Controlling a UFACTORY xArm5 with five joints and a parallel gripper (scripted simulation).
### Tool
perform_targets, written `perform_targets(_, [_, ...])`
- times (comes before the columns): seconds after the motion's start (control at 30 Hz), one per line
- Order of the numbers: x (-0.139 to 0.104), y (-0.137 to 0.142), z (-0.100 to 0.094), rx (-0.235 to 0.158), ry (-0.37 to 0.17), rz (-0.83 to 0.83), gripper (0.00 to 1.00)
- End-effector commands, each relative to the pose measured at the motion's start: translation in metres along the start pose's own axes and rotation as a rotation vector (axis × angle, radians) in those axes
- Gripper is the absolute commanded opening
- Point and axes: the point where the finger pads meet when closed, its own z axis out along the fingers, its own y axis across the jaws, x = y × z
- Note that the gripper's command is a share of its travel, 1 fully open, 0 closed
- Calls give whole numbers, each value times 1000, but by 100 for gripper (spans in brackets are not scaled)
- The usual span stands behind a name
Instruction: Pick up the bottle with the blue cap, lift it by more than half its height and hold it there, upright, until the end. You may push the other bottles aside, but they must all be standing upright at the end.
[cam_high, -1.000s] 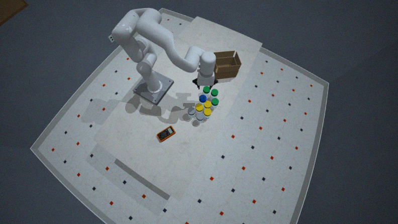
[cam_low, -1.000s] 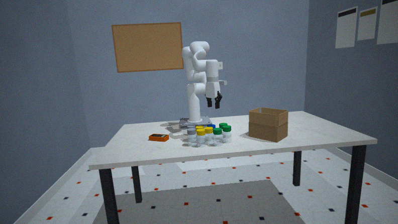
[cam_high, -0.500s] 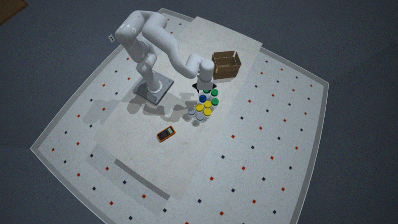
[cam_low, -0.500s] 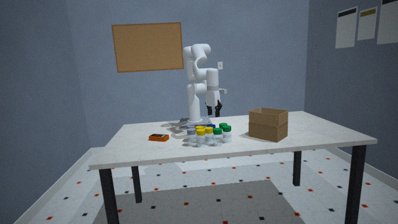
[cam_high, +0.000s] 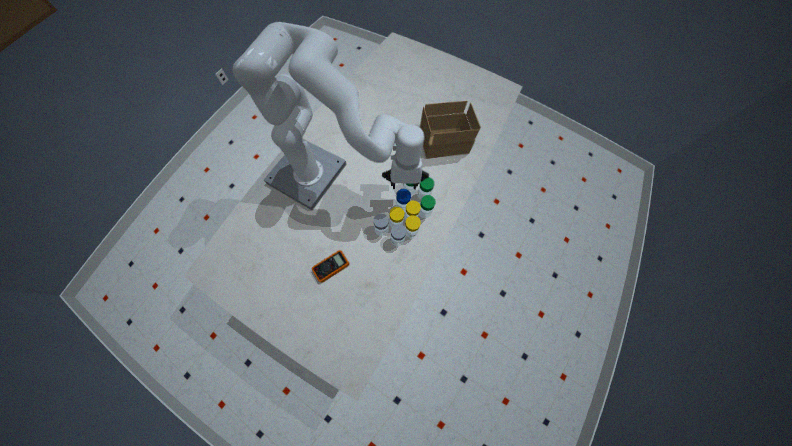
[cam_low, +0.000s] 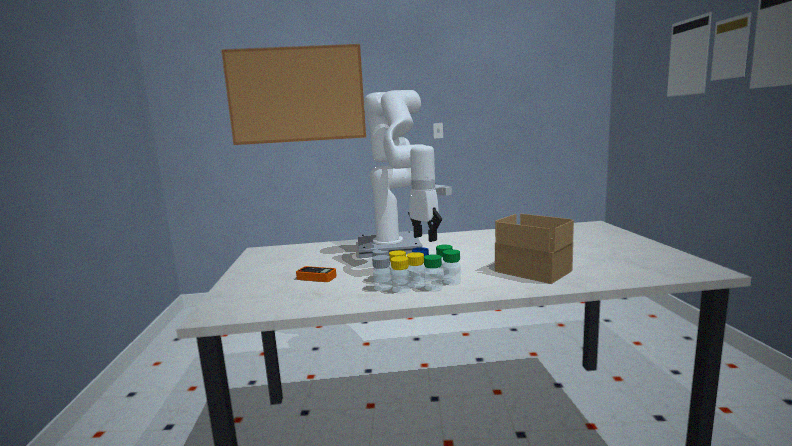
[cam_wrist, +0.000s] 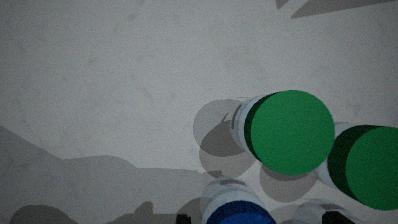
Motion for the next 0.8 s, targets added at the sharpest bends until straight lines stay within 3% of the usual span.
perform_targets(0.0, [0,1,-1,-3,-3,0,79])
perform_targets(0.33, [0,1,8,-3,-1,0,79])
perform_targets(0.77, [0,1,40,-3,0,0,79])
